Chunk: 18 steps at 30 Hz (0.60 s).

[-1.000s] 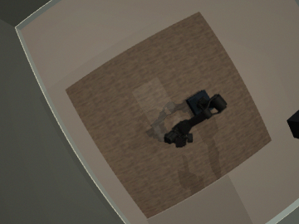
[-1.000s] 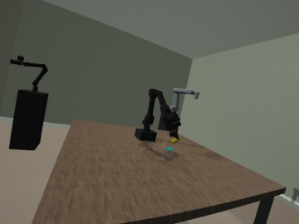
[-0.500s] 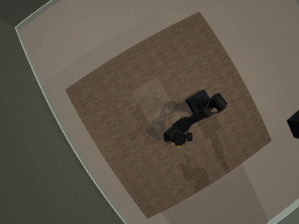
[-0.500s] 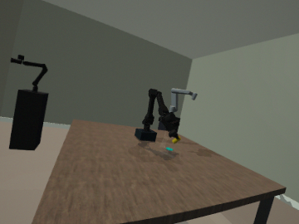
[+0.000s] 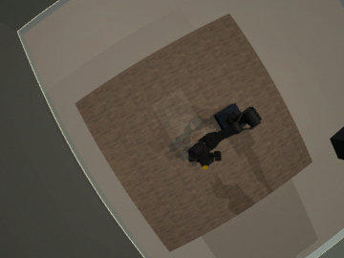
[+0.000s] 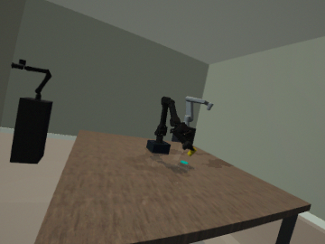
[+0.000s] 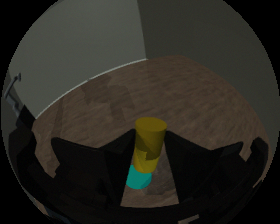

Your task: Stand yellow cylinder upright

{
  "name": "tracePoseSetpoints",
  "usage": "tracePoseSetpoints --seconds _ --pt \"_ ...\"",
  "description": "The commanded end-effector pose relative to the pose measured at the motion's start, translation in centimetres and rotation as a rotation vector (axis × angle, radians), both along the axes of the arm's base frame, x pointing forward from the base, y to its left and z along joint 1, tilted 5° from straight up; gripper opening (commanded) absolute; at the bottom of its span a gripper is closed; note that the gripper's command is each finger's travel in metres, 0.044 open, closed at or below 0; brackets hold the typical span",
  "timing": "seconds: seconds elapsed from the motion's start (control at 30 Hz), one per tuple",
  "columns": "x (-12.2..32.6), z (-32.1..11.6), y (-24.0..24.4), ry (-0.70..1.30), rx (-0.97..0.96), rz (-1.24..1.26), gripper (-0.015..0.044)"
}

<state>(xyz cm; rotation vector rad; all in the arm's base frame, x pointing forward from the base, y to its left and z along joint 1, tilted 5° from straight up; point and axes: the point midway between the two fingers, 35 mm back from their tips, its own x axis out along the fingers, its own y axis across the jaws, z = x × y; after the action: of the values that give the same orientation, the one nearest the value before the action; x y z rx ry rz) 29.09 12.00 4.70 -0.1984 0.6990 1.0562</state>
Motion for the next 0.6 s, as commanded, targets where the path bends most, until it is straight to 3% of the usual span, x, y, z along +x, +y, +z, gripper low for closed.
tracePoseSetpoints --seconds 0.0,0.57 --pt "-0.26 0.09 -0.1 -0.02 0.031 0.004 0.0105" --pt "-0.77 0.58 -0.69 -0.092 0.121 0.007 0.0105"
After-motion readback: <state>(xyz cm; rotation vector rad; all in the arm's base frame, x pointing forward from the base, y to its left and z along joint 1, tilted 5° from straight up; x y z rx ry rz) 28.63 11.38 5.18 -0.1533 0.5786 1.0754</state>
